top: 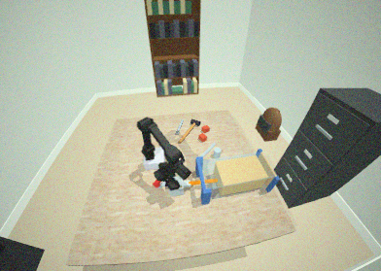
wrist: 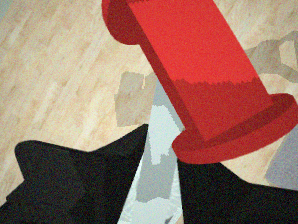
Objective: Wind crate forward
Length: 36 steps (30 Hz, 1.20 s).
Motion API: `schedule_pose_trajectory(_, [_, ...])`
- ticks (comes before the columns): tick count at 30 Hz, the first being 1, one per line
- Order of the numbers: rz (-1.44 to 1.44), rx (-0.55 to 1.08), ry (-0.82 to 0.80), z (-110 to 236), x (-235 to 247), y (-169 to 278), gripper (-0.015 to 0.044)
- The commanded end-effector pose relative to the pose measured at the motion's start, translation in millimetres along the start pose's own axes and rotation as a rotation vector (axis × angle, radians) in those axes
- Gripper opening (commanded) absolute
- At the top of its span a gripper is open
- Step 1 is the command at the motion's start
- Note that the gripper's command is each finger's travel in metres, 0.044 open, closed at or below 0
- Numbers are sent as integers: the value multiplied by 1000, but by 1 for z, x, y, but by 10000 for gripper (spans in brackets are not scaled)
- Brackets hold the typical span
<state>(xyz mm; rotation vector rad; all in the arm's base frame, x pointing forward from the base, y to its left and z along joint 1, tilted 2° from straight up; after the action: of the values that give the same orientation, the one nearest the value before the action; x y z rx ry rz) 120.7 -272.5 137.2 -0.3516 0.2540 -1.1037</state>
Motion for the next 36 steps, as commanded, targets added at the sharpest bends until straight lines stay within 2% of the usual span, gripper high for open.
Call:
schedule_pose_trajectory(1, [3, 0, -2, -1, 1, 0, 0])
schedule_pose_trajectory(36, [3, 0, -2, -8, 1, 4, 0])
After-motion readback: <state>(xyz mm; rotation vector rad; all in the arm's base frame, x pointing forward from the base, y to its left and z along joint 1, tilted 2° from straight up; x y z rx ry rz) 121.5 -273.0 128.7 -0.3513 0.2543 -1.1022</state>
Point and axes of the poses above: the point midway between the two fingers, 35 mm back from their tips, its own z axis back along the fingers, its own x axis across the jaws, y = z × x, the point moved 4 cm from there along z, back along the fingers, and after that the axes turned 11 degrees about z, right-handed, at the moved point
